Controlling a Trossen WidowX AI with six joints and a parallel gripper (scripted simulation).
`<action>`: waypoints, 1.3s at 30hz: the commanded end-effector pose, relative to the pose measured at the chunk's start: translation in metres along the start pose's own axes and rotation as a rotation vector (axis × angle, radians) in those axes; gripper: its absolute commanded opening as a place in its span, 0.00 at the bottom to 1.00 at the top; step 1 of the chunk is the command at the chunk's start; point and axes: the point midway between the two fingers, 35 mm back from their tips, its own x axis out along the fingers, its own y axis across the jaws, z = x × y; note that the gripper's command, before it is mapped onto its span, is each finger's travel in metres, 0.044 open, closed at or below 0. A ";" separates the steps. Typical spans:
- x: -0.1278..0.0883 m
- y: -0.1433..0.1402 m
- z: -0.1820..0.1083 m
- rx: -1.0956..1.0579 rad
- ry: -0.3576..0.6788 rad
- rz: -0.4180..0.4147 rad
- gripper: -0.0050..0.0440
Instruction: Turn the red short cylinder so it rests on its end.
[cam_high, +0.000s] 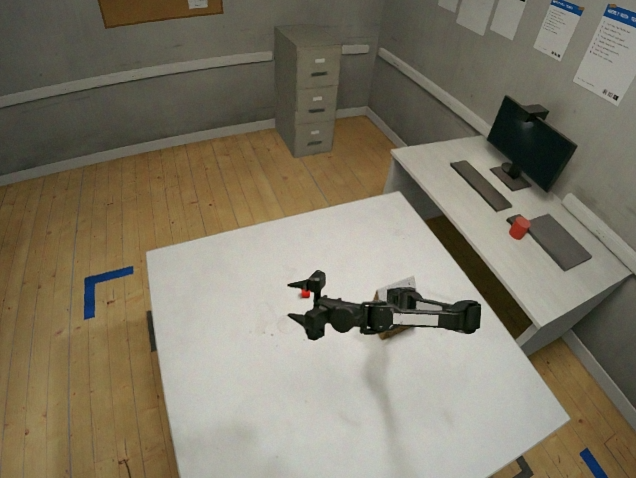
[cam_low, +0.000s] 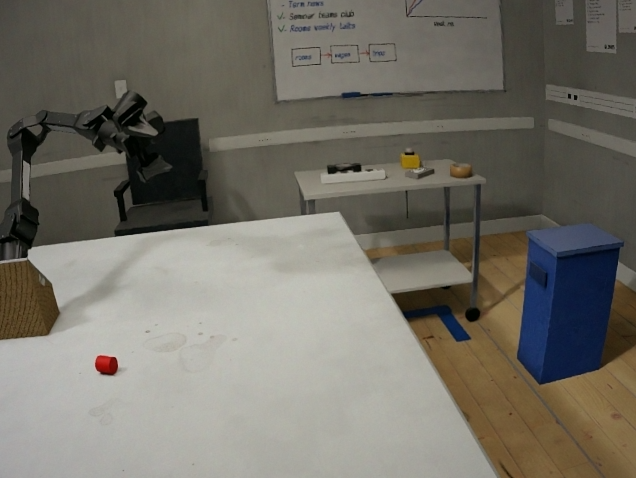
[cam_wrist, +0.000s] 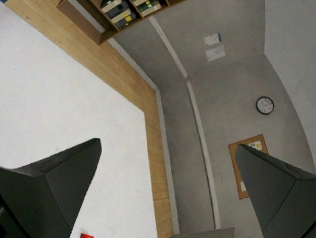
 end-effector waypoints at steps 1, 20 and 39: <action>-0.041 0.003 0.029 0.082 -0.200 -0.010 1.00; -0.091 0.018 0.045 0.678 -0.488 0.239 1.00; 0.064 0.025 -0.089 1.766 0.254 0.242 1.00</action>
